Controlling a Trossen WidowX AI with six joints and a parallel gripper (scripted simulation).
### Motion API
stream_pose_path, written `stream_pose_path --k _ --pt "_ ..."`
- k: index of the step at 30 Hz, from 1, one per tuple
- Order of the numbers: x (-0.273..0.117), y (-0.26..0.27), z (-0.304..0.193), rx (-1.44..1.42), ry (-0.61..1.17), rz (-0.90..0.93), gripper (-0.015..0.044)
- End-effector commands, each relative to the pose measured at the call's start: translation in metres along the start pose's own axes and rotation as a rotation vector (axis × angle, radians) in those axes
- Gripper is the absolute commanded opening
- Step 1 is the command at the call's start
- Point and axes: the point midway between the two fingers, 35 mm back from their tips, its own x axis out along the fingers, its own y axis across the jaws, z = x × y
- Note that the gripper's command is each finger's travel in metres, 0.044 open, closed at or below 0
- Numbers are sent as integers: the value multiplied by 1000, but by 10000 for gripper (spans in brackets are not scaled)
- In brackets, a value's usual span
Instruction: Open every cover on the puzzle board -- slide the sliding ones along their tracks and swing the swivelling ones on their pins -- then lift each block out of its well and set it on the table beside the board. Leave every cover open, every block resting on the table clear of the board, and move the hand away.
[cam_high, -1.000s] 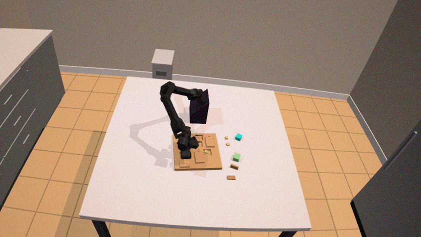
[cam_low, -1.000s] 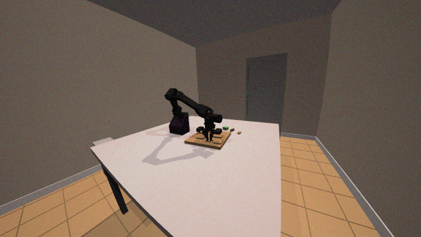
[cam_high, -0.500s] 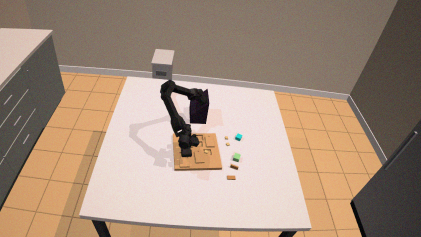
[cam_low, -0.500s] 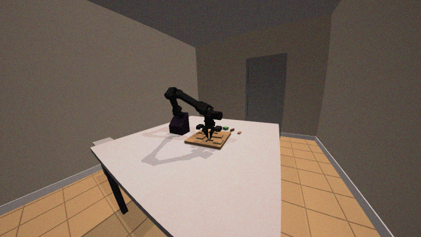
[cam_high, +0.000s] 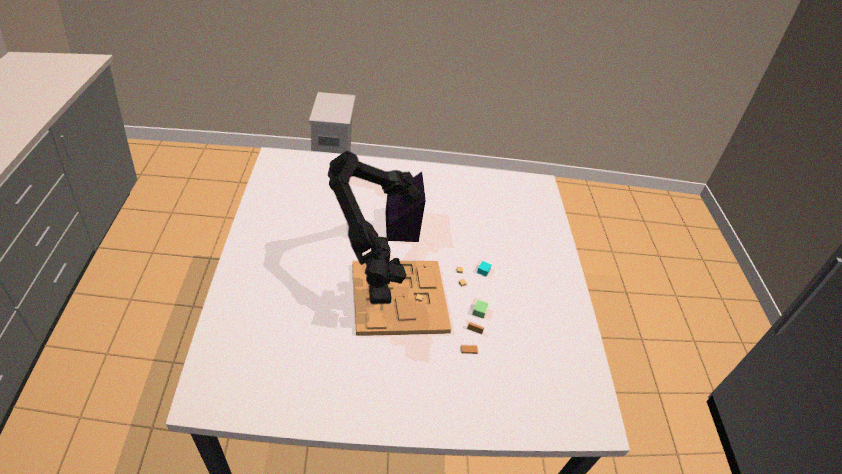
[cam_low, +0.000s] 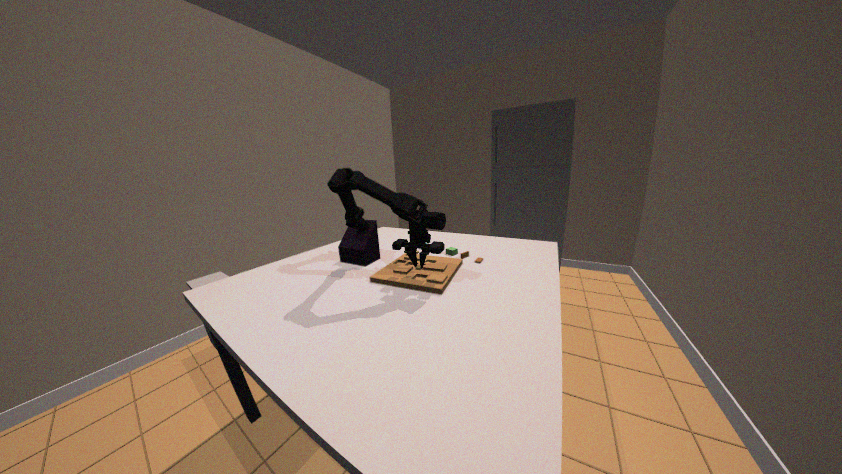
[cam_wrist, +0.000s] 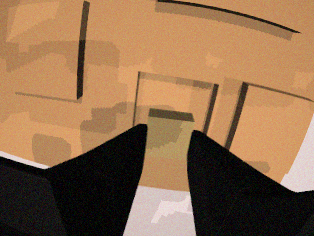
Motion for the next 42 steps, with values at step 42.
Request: stream_pose_path --k 42 --pt "-49 41 -76 11 -9 -9 80"
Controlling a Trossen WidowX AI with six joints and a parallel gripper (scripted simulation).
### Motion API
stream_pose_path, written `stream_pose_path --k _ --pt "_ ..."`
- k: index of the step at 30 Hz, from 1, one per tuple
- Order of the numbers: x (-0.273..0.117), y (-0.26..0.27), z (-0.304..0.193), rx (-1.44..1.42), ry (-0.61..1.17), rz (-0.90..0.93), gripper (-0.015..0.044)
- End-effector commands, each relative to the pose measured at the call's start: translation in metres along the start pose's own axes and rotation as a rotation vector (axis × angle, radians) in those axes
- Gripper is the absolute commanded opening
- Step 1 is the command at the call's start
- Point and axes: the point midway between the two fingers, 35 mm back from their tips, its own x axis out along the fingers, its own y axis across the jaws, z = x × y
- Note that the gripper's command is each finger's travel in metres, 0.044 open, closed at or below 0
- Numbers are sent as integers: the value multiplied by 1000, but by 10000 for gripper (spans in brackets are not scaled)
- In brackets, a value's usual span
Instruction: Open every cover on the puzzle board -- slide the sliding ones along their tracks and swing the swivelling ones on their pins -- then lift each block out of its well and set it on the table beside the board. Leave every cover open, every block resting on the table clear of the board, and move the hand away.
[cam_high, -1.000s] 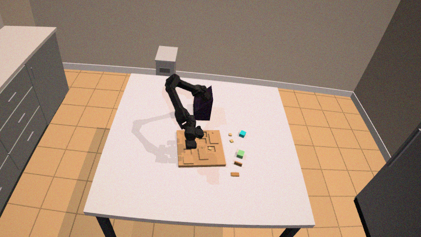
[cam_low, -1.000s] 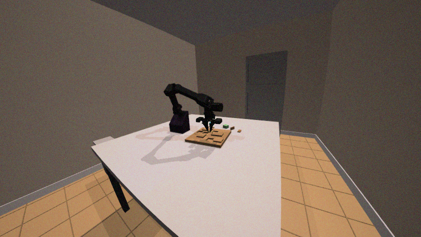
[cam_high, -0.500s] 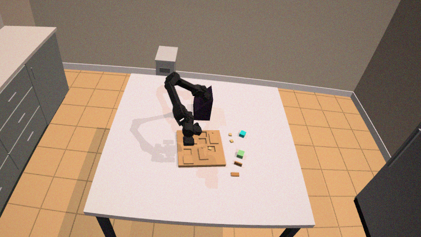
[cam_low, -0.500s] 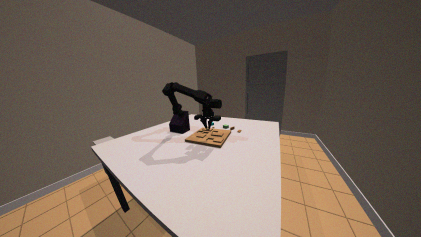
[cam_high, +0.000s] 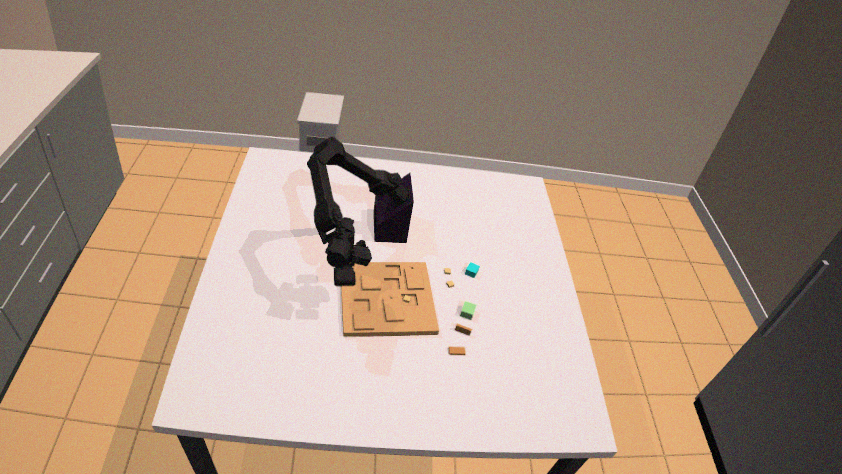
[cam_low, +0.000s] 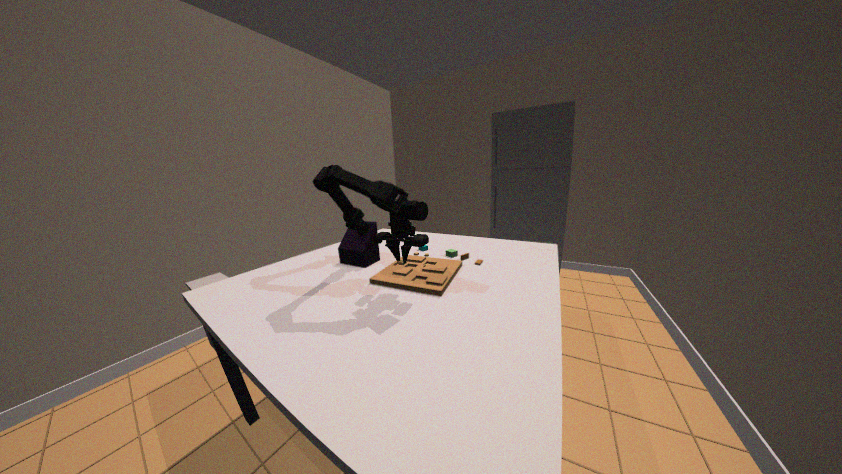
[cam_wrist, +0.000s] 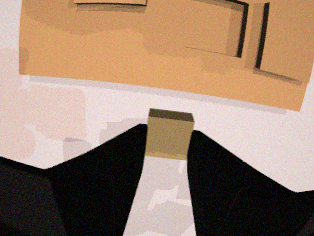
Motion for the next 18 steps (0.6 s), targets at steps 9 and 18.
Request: stream_pose_path --k 9,18 --pt "-1 30 -37 -5 1 -4 80" --pt "-3 54 -63 -6 10 -4 80"
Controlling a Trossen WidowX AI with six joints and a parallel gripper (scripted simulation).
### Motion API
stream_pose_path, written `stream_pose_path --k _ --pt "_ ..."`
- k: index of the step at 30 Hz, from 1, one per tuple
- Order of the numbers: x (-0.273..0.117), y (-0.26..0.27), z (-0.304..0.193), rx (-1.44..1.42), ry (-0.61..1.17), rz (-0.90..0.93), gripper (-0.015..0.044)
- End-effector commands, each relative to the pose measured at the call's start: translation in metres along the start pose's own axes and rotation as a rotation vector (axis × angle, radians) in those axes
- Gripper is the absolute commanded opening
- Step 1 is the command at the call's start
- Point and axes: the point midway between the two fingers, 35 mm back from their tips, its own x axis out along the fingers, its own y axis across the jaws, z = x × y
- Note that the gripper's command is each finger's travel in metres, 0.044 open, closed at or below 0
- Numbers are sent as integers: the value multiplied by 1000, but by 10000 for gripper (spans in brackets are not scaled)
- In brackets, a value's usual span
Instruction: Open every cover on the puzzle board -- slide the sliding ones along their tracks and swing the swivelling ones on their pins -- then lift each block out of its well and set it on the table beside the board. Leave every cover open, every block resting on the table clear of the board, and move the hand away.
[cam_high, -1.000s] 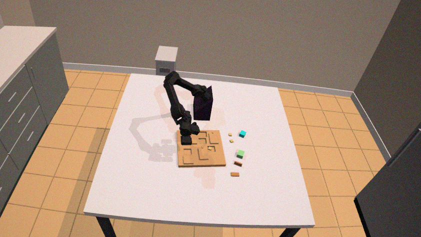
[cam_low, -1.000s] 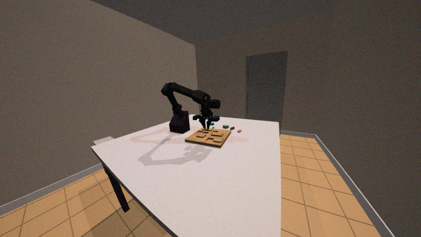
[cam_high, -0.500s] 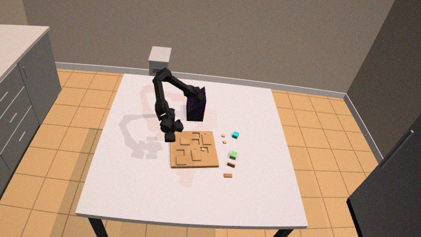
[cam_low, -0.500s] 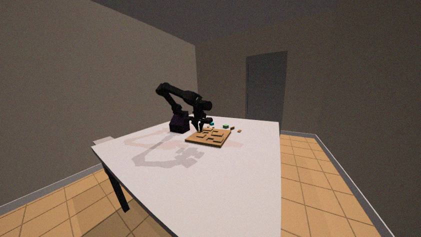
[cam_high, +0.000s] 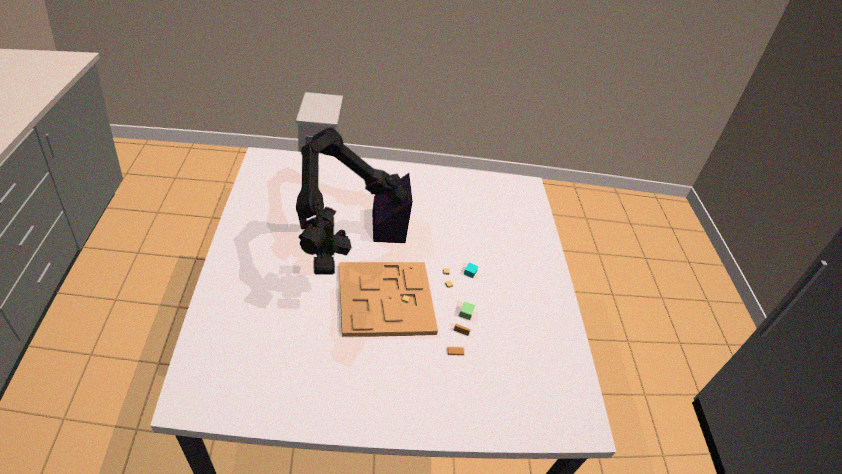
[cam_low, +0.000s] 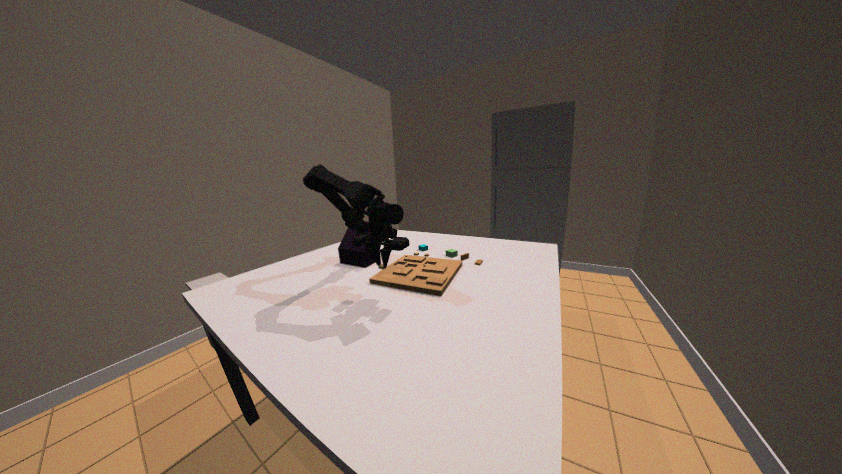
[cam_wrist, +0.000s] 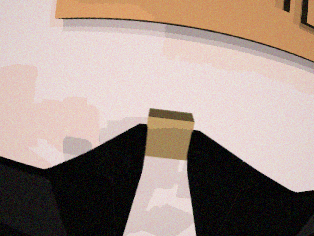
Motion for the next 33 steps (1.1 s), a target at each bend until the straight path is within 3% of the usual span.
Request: stream_pose_path --k 1,33 --pt "-1 12 -10 -5 2 -3 80" --pt "39 17 -19 -5 4 -2 80"
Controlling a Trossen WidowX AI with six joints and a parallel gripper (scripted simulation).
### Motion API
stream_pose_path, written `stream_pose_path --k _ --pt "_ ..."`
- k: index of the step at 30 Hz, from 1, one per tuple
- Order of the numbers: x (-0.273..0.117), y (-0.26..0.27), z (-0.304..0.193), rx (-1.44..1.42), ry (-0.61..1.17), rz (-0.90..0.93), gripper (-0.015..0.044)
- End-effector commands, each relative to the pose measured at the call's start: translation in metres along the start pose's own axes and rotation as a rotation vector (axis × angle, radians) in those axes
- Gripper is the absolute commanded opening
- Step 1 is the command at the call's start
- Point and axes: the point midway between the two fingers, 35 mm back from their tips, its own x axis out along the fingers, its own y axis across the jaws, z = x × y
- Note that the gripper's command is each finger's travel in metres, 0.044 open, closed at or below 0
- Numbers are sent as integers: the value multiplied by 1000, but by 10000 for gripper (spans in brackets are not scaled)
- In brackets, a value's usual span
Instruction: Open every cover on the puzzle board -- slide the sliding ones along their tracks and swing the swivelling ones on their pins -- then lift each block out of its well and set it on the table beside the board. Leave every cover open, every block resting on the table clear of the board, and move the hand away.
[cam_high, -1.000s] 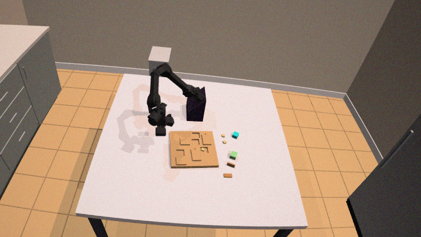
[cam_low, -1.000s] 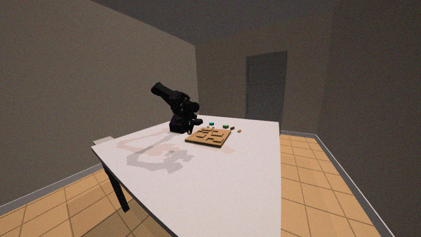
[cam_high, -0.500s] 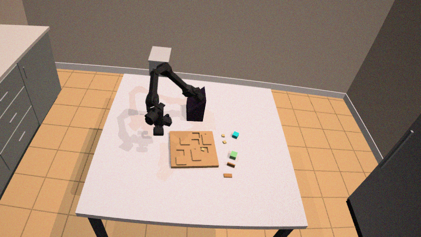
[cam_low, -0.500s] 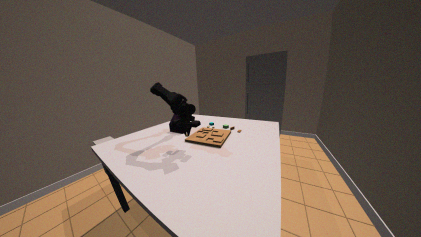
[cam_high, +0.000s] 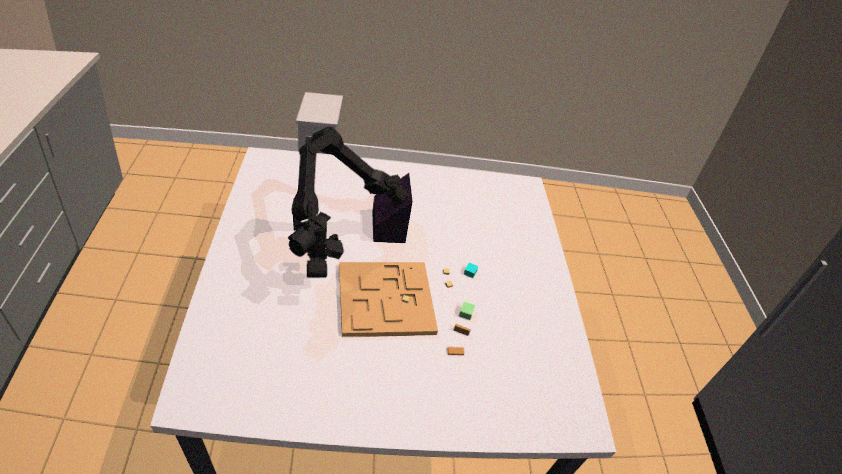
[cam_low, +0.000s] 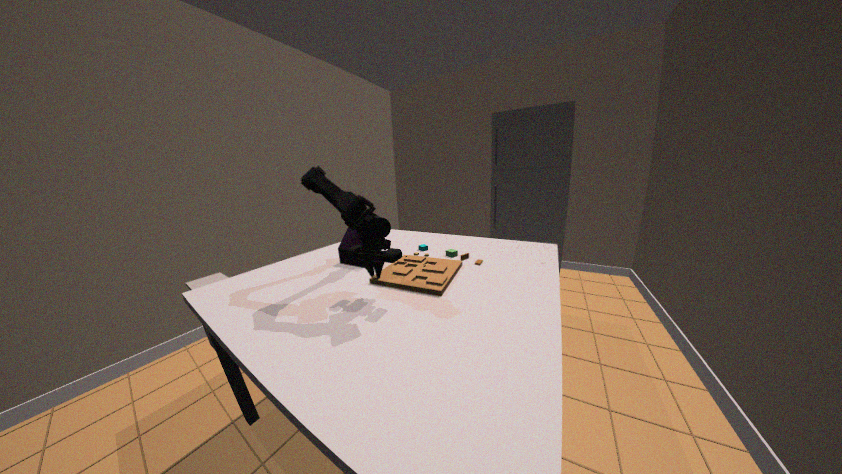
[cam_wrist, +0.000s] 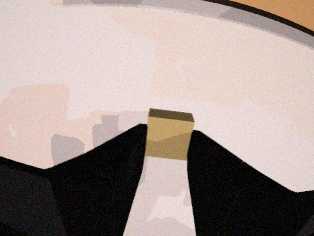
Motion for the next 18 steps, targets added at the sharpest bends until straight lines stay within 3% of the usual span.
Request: stream_pose_path --k 1,18 --pt "8 0 2 -9 -5 1 80" --pt "35 1 2 -9 -4 1 80"
